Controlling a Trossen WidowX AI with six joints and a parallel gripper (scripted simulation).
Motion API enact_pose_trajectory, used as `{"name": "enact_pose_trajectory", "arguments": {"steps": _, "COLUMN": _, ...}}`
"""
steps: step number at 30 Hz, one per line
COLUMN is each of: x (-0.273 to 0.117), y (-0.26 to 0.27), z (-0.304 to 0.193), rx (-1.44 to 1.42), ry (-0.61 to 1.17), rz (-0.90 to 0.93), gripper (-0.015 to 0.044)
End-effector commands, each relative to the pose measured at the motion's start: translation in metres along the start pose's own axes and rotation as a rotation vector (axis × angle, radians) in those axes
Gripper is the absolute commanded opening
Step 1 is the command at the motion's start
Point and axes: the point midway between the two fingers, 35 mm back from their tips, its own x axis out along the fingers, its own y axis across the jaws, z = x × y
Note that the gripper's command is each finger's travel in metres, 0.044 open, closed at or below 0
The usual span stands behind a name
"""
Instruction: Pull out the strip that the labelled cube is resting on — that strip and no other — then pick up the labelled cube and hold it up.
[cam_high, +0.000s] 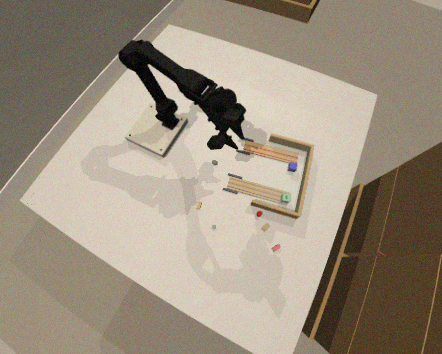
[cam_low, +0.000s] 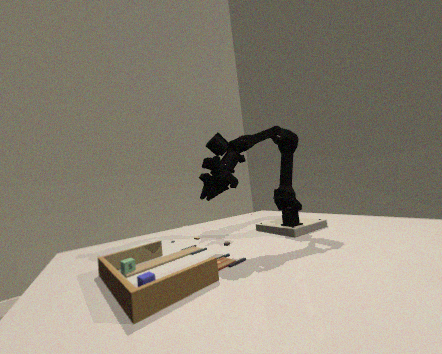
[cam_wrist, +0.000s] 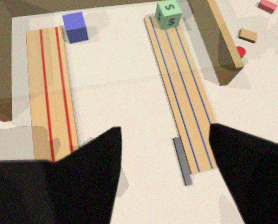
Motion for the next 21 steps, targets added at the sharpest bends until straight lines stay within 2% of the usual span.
{"name": "enact_pose_trajectory", "arguments": {"steps": 1, "x": 0.028, "y": -0.018, "z": -0.002, "rx": -0.050, "ry": 0.185, "rz": 0.003, "gripper": 0.0111}}
{"name": "enact_pose_trajectory", "arguments": {"steps": 5, "x": 0.054, "y": -0.037, "z": -0.006, "rx": -0.094, "ry": 0.358, "rz": 0.025, "gripper": 0.0006}}
{"name": "enact_pose_trajectory", "arguments": {"steps": 6, "x": 0.060, "y": -0.042, "z": -0.008, "rx": -0.104, "ry": 0.400, "rz": 0.034, "gripper": 0.0000}}
{"name": "enact_pose_trajectory", "arguments": {"steps": 14, "x": 0.104, "y": -0.077, "z": -0.031, "rx": -0.160, "ry": 0.689, "rz": 0.135, "gripper": 0.0000}}
{"name": "enact_pose_trajectory", "arguments": {"steps": 21, "x": 0.107, "y": -0.079, "z": -0.034, "rx": -0.163, "ry": 0.707, "rz": 0.144, "gripper": 0.0000}}
